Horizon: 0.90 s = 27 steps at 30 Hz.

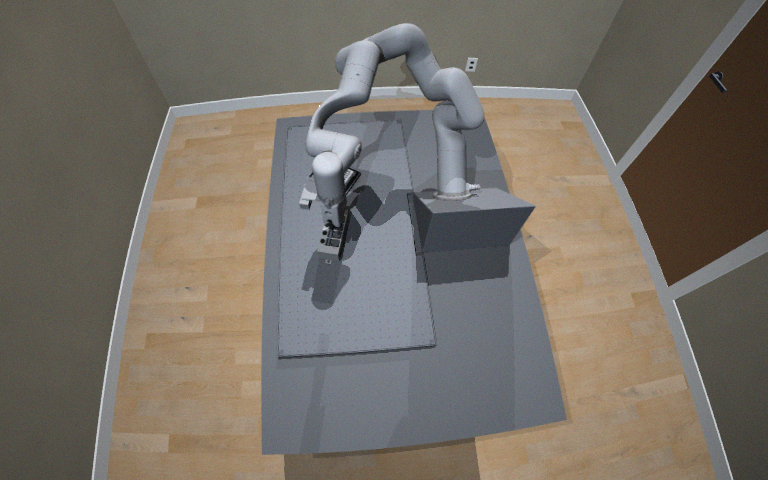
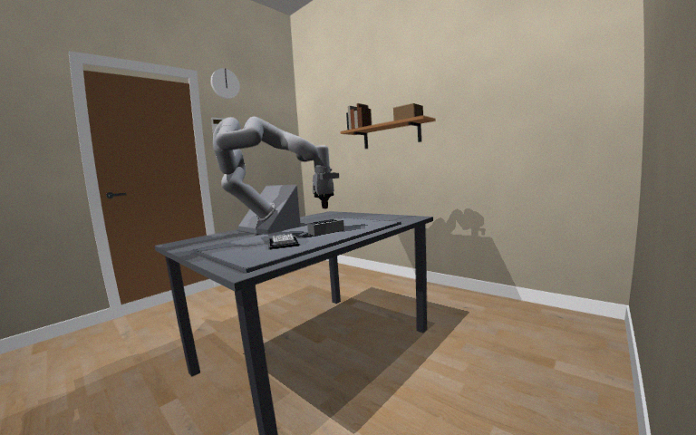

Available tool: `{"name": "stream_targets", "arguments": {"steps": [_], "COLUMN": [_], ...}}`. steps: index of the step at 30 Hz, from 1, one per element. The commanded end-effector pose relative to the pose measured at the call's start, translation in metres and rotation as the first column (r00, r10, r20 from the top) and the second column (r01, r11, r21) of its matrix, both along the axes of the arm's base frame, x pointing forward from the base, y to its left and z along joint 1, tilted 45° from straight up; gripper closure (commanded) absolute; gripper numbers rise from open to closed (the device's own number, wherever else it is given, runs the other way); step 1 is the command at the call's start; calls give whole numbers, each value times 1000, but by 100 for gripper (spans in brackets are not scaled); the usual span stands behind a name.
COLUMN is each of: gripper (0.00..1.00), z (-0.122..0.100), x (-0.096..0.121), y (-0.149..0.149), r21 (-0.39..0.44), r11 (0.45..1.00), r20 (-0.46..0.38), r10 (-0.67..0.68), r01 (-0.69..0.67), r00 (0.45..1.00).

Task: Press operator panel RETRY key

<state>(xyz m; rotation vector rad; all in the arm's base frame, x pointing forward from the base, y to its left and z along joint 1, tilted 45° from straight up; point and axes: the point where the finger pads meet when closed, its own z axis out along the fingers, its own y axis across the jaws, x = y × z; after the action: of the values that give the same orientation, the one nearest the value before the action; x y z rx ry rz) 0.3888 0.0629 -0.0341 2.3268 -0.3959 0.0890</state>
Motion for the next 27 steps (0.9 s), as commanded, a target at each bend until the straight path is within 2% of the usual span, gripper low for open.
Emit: {"name": "stream_targets", "arguments": {"steps": [1,27], "gripper": [100,100], "z": [0,-24], "x": [1,-1], "y": [1,-22], "r21": [3,3], "r11": [1000,1000], "r20": [3,2], "r10": [3,3], "r01": [-3,-3], "r00": [1000,1000]}}
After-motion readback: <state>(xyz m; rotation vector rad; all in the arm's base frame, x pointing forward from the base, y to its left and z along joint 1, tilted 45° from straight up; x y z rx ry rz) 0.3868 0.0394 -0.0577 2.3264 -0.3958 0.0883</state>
